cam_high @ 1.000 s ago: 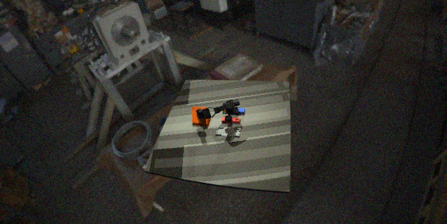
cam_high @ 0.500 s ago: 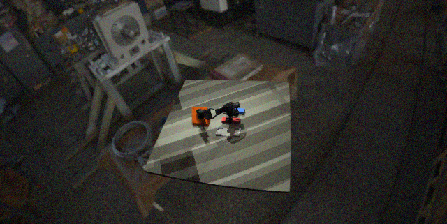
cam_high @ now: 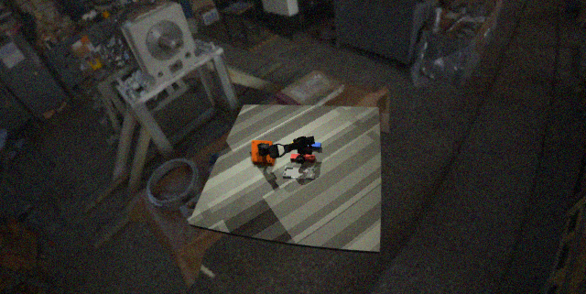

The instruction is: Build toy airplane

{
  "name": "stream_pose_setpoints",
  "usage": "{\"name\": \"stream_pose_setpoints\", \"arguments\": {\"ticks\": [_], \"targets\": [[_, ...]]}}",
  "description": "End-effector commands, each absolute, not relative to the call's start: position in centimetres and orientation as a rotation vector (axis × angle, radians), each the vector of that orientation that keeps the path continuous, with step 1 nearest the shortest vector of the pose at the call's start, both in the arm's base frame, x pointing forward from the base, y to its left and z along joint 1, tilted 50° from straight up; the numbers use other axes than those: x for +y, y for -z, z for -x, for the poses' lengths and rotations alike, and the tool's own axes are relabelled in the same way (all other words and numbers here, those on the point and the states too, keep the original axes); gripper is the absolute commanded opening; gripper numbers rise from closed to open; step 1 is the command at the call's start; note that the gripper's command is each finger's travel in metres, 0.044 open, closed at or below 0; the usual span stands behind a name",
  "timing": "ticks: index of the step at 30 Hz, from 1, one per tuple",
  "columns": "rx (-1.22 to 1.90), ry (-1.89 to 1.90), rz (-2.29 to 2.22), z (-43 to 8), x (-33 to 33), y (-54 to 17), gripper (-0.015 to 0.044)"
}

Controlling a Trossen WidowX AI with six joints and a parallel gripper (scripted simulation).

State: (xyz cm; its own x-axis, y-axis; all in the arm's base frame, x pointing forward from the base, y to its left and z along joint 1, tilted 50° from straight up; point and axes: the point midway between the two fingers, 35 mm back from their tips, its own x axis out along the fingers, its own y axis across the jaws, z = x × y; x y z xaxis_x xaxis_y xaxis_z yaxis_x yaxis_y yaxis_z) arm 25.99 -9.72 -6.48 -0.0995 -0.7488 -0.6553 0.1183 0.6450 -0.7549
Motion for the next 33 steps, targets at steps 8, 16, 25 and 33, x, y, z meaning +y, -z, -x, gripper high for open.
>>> {"name": "stream_pose_setpoints", "arguments": {"ticks": [8,16,25,33], "targets": [[1.510,0.792,0.564,-25.7,-9.9,6.6,0.0197],[1.510,0.792,0.563,-25.8,-9.9,6.6,0.0105],[1.509,0.782,0.557,-26.5,-8.0,5.3,0.0000],[1.513,0.771,0.560,-27.0,-6.2,3.8,0.0000]]}}
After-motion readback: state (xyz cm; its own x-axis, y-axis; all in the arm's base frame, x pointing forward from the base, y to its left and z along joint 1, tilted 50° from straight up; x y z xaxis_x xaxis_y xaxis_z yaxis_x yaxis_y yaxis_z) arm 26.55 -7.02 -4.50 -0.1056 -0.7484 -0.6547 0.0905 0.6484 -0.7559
